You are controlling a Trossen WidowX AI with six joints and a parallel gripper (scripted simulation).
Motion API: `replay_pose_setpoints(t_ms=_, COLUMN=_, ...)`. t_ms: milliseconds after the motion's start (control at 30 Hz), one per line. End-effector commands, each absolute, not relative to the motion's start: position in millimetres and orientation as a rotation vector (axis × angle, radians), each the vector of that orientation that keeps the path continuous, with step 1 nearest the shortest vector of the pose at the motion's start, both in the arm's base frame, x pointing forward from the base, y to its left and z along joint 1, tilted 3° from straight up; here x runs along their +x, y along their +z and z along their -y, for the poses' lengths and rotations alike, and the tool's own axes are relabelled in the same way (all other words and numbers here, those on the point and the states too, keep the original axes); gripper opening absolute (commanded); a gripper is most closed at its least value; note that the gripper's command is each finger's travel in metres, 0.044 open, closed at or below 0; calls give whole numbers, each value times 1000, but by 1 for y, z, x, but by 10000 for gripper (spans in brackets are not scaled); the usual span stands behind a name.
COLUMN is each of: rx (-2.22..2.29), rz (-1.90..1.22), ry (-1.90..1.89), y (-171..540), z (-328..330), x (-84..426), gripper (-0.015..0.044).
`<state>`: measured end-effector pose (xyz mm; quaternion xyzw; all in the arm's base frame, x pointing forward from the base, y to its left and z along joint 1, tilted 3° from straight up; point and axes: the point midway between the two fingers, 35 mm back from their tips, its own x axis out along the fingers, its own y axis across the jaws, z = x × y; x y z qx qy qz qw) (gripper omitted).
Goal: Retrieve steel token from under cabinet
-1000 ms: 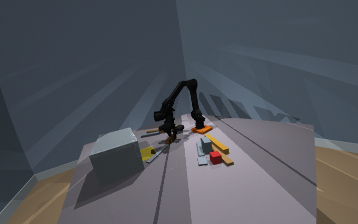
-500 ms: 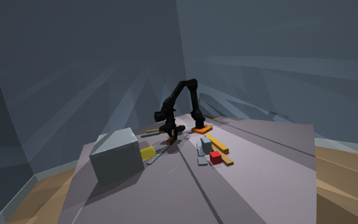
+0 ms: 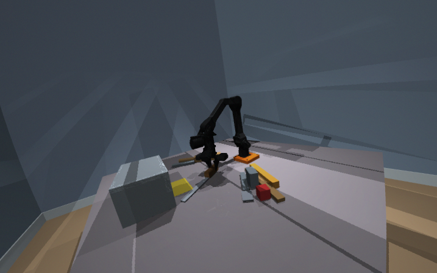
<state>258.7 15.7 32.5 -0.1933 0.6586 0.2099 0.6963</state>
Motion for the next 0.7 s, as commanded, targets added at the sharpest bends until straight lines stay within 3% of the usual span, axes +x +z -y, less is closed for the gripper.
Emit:
replay_pose_setpoints(t_ms=0, rx=-433, rz=-1465, ry=472, y=34, z=-21, x=258, gripper=0)
replay_pose_setpoints(t_ms=667, rx=-432, rz=-1465, ry=473, y=34, z=-40, x=253, gripper=0)
